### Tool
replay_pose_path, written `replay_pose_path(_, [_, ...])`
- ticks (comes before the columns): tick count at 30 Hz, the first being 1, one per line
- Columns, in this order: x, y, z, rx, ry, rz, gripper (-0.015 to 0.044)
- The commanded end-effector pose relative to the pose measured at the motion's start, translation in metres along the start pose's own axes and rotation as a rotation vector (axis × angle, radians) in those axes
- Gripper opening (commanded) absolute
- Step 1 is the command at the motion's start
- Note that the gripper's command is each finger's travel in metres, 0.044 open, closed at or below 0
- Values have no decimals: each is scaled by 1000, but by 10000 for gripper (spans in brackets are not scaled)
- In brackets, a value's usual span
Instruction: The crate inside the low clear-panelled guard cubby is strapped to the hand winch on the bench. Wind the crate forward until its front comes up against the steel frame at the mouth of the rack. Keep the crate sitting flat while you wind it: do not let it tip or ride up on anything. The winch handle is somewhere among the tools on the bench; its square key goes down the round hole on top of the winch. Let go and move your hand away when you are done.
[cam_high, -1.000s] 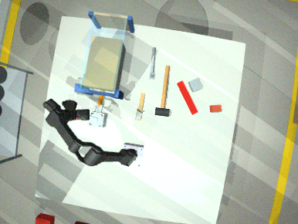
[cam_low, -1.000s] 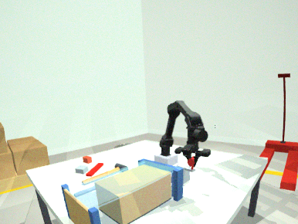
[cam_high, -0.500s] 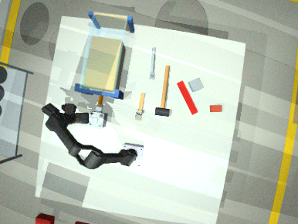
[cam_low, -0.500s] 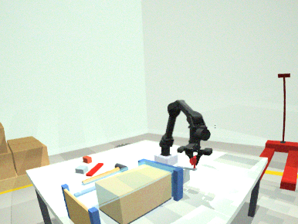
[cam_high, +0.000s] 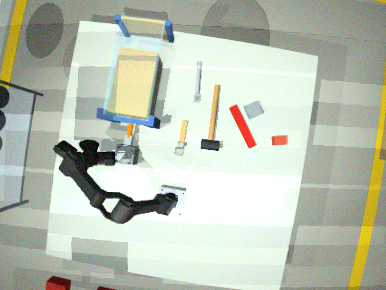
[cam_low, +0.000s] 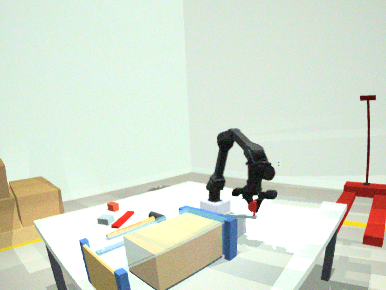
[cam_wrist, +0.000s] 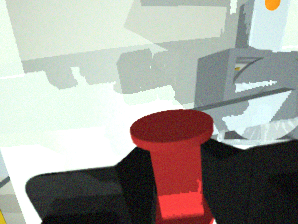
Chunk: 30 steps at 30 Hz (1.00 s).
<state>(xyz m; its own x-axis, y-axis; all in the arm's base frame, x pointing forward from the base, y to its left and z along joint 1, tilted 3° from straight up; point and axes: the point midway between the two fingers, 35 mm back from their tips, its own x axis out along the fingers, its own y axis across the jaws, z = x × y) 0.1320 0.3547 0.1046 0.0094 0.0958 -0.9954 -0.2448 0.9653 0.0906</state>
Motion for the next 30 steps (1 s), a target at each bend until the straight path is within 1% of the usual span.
replay_pose_path(1, [2, -2, -17, -9, 33, -8, 0])
replay_pose_path(30, [1, -19, -52, -9, 36, -9, 0])
